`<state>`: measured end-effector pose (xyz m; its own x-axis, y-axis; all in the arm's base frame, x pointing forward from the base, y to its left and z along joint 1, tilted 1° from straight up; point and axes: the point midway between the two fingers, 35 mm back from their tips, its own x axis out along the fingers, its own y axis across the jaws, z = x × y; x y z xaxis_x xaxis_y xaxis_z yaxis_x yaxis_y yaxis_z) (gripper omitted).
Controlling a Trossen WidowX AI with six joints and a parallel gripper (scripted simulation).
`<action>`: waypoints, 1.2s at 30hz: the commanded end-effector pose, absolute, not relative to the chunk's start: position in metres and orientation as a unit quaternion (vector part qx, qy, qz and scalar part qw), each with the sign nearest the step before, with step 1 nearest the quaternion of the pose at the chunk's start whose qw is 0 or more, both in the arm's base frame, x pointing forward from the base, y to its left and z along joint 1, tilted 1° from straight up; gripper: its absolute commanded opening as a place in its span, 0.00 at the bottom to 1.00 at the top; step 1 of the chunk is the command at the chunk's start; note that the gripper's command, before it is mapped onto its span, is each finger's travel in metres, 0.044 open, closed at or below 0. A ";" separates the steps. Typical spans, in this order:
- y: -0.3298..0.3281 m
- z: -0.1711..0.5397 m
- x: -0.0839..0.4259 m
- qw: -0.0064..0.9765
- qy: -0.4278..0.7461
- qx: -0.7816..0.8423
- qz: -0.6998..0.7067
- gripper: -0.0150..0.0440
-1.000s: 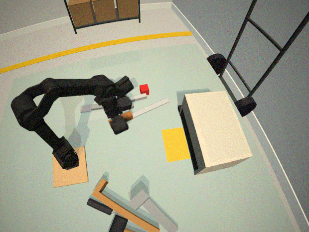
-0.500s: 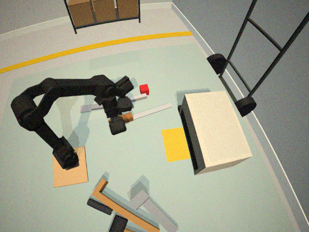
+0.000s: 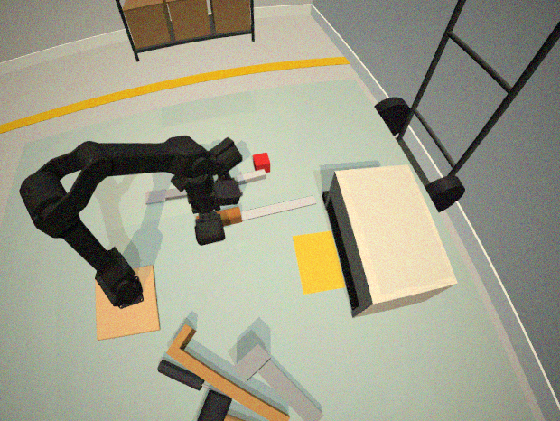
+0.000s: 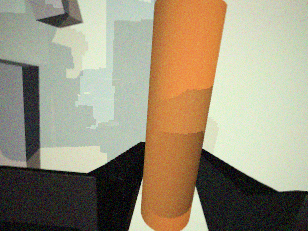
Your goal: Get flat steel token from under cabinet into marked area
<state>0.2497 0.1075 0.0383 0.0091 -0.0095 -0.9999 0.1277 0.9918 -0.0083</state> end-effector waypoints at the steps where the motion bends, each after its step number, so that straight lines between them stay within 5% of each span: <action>1: 0.108 0.039 0.251 0.709 0.700 0.057 -0.061 0.25; 36: 0.108 0.039 0.251 0.703 0.694 0.108 -0.112 0.25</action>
<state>0.2498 0.1076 0.0383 0.0085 -0.0082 -0.9999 0.2980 0.9546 -0.0052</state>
